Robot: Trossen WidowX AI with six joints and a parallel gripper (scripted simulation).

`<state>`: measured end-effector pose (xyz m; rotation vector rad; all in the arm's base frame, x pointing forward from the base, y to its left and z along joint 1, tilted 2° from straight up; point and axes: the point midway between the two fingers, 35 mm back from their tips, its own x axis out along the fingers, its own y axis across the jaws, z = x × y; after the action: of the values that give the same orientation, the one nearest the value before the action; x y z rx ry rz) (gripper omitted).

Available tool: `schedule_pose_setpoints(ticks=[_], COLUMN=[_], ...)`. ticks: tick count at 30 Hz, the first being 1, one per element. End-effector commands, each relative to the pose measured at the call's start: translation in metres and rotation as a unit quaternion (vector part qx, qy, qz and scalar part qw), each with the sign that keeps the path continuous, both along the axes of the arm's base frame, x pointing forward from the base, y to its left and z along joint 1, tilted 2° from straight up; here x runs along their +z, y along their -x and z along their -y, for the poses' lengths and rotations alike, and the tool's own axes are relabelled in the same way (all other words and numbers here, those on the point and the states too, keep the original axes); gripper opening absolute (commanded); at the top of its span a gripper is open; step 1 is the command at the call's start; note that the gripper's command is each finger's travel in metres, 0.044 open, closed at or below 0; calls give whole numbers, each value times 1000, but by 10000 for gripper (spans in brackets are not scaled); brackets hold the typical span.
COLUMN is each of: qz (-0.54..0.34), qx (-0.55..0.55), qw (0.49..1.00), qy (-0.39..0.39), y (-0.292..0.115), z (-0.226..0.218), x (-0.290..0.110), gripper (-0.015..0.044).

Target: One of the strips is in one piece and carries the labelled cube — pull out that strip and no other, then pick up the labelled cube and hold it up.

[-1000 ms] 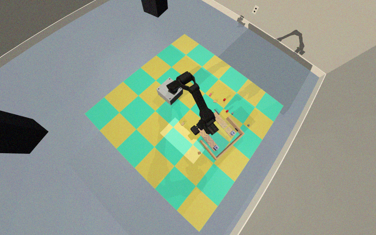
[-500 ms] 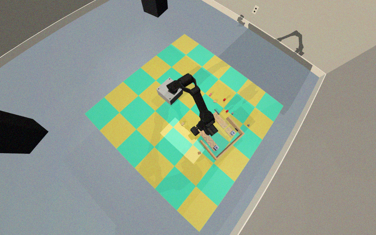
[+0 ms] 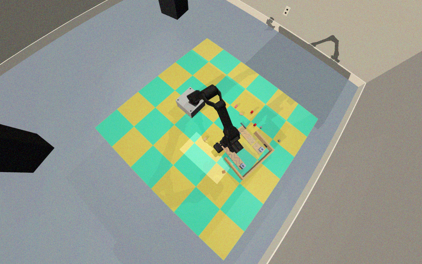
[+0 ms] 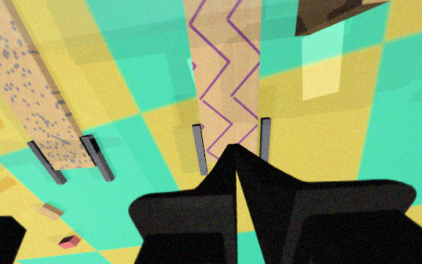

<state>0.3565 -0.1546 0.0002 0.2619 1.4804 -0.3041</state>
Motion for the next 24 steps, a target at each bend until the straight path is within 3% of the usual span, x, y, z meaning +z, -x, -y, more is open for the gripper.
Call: schedule_pose_setpoints(ticks=[1,24], qz=[-2,-3], qx=[-2,-2], qw=[1000,1000], qy=[-2,-2], y=[2,4], z=[-1,-1], x=[-10,-28], gripper=[0,0])
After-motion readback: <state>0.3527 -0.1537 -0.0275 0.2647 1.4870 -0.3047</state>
